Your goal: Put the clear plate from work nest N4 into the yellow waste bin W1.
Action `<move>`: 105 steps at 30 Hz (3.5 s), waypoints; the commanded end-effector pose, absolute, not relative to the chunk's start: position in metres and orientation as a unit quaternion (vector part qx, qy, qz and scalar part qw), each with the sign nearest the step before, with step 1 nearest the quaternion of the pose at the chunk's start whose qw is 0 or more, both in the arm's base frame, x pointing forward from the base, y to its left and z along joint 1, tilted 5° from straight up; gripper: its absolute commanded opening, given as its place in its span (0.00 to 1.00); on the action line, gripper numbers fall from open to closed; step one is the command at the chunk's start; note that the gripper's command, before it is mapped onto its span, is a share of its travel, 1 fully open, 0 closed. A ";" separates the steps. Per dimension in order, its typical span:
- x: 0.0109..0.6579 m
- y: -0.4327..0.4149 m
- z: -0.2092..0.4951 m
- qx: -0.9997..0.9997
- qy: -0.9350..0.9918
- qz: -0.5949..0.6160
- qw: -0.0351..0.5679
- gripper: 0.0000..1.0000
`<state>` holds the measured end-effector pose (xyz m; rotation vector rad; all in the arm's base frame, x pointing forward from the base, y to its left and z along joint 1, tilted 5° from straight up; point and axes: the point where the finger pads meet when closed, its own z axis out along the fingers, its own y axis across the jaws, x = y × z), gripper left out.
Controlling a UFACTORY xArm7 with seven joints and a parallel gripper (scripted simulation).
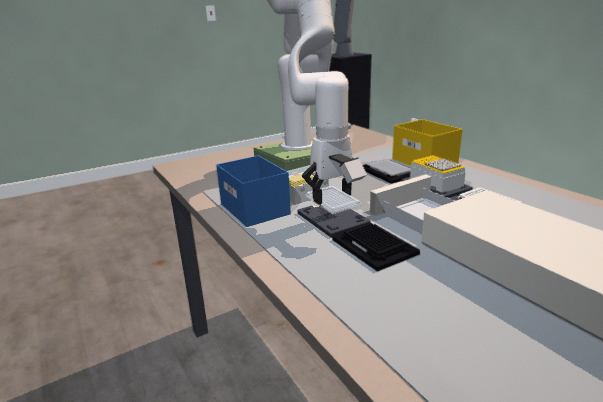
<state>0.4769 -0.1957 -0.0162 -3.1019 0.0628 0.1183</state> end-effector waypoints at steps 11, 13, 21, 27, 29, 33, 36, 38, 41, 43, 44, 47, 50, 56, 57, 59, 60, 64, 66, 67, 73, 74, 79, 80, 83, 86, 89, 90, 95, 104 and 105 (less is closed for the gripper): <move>0.481 -0.197 0.008 -0.999 0.020 0.035 0.017 0.00; 0.481 -0.198 0.010 -0.999 0.020 0.035 0.017 0.00; 0.482 -0.198 0.023 -0.999 0.020 0.035 0.017 0.00; 0.482 -0.198 0.033 -0.999 0.020 0.035 0.017 0.00; 0.482 -0.198 0.033 -0.999 0.020 0.035 0.017 0.00; 0.483 -0.199 0.040 -0.999 0.020 0.035 0.017 0.00; 0.483 -0.199 0.045 -0.999 0.020 0.035 0.017 0.00; 0.483 -0.199 0.048 -0.999 0.020 0.035 0.017 0.00; 0.484 -0.199 0.053 -0.999 0.020 0.035 0.017 0.00; 0.484 -0.199 0.056 -0.999 0.020 0.035 0.017 0.00; 0.484 -0.199 0.058 -0.999 0.020 0.035 0.017 0.00; 0.484 -0.199 0.059 -0.999 0.020 0.035 0.017 0.00; 0.485 -0.200 0.064 -0.999 0.020 0.035 0.017 0.00; 0.485 -0.200 0.074 -0.999 0.020 0.035 0.017 0.00; 0.485 -0.200 0.076 -0.999 0.020 0.035 0.017 0.00; 0.485 -0.200 0.076 -0.999 0.020 0.035 0.017 0.00; 0.485 -0.200 0.076 -0.999 0.020 0.035 0.017 0.00; 0.485 -0.200 0.076 -0.999 0.020 0.035 0.017 0.00; 0.485 -0.200 0.076 -0.999 0.020 0.035 0.017 0.00; 0.485 -0.200 0.076 -0.999 0.020 0.035 0.017 0.00; 0.481 -0.187 0.077 -0.999 0.011 0.035 0.018 0.00; 0.481 -0.185 0.077 -0.999 0.011 0.035 0.018 0.00; 0.477 -0.175 0.077 -0.999 0.011 0.035 0.018 0.00; 0.477 -0.175 0.077 -0.999 0.011 0.035 0.018 0.00; 0.475 -0.167 0.078 -0.999 0.011 0.035 0.018 0.00; 0.472 -0.159 0.078 -0.999 0.011 0.035 0.018 0.00; 0.470 -0.152 0.079 -0.999 0.011 0.035 0.018 0.00; 0.469 -0.149 0.079 -0.999 0.011 0.035 0.018 0.00; 0.465 -0.137 0.080 -0.999 0.011 0.035 0.018 0.00; 0.459 -0.119 0.081 -0.999 0.011 0.035 0.018 0.00; 0.458 -0.116 0.081 -0.999 0.011 0.035 0.018 0.00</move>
